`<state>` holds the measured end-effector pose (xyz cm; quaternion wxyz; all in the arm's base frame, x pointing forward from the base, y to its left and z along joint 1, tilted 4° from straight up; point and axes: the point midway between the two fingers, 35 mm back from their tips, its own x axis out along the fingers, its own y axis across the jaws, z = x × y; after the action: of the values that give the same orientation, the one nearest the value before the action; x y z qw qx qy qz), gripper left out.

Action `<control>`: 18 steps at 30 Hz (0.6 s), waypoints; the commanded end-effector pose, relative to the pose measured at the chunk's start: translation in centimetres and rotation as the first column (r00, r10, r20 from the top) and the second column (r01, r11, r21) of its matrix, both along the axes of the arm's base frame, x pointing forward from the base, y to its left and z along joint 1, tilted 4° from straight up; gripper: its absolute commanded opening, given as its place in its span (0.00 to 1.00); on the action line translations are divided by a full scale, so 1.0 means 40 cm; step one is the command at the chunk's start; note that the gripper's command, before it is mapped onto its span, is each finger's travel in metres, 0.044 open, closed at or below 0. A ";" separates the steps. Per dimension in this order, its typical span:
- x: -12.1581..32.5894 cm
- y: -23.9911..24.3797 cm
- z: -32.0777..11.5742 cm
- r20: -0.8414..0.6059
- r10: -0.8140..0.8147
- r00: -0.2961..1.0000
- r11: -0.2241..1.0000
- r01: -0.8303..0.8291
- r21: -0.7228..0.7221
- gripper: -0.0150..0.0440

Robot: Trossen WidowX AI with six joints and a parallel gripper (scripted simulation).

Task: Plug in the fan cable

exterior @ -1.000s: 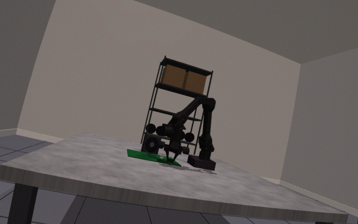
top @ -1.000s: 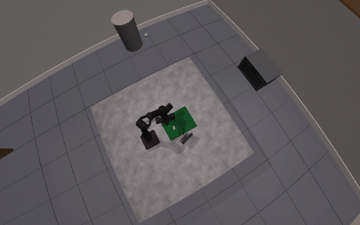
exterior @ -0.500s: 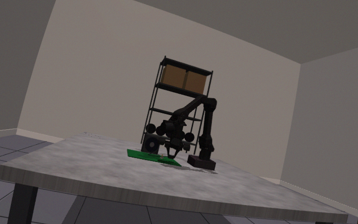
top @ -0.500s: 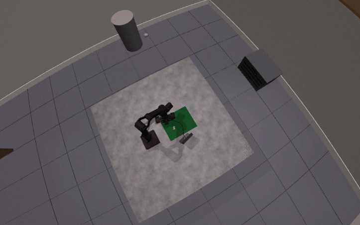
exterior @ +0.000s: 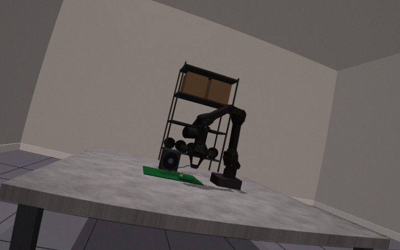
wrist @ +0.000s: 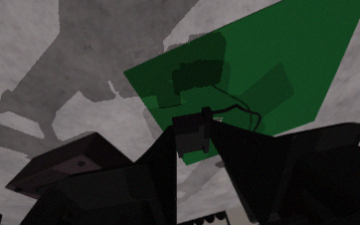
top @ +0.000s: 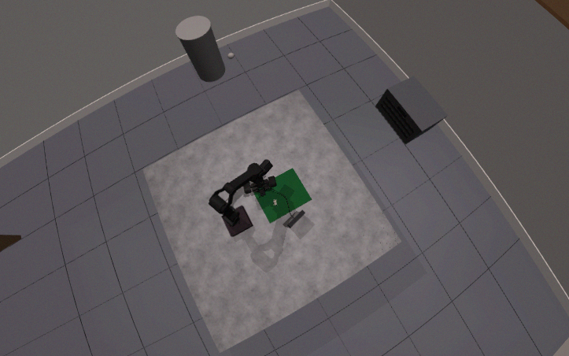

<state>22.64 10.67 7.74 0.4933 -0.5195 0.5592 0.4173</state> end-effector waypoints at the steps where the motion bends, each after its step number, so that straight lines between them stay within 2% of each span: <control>1: 0.003 -0.002 0.010 0.006 -0.020 1.000 1.000 0.020 -0.002 0.25; 9: 0.039 -0.001 0.014 0.039 -0.285 0.958 0.958 0.283 0.040 0.25; 18: 0.080 -0.002 0.018 0.055 -0.564 0.824 0.824 0.558 0.092 0.25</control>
<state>25.30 10.49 8.37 0.6165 -0.3622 0.6425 0.2756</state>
